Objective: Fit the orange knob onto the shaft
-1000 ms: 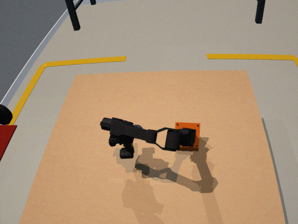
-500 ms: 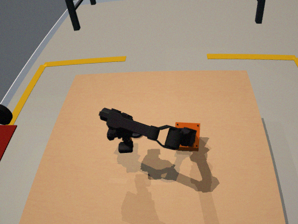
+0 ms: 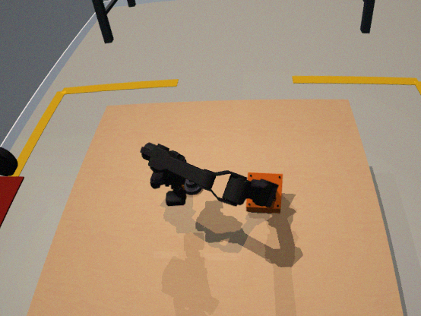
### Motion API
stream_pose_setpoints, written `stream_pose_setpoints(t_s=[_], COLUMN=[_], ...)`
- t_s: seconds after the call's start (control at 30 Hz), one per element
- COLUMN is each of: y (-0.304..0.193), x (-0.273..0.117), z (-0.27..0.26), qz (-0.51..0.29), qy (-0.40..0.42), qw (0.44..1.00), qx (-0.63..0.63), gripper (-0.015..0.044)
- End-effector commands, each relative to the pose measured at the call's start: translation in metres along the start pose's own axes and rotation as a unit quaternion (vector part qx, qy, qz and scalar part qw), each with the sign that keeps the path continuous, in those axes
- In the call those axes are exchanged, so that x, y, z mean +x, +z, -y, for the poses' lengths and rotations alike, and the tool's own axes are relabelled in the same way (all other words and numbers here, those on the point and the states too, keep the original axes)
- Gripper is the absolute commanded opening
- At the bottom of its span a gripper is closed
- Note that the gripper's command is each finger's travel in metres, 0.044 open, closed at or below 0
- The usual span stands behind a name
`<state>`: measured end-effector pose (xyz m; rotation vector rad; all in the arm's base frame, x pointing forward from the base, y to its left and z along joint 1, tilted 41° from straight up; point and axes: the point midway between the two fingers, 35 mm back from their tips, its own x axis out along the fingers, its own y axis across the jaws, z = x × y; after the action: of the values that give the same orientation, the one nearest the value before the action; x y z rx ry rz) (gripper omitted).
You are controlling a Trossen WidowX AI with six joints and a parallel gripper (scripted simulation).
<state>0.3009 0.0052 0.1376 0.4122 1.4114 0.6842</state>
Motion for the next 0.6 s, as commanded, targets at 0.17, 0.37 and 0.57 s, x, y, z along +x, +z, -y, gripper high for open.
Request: stream_pose_setpoints(t_s=[0.17, 0.37, 0.57], y=[0.001, 0.001, -0.001], x=[0.006, 0.011, 0.016], z=[0.03, 0.049, 0.067], qz=[0.0, 0.001, 0.0], qy=[-0.002, -0.002, -0.003], qw=[1.0, 1.0, 1.0], qx=[0.004, 0.006, 0.005], gripper=[0.0, 0.0, 0.0])
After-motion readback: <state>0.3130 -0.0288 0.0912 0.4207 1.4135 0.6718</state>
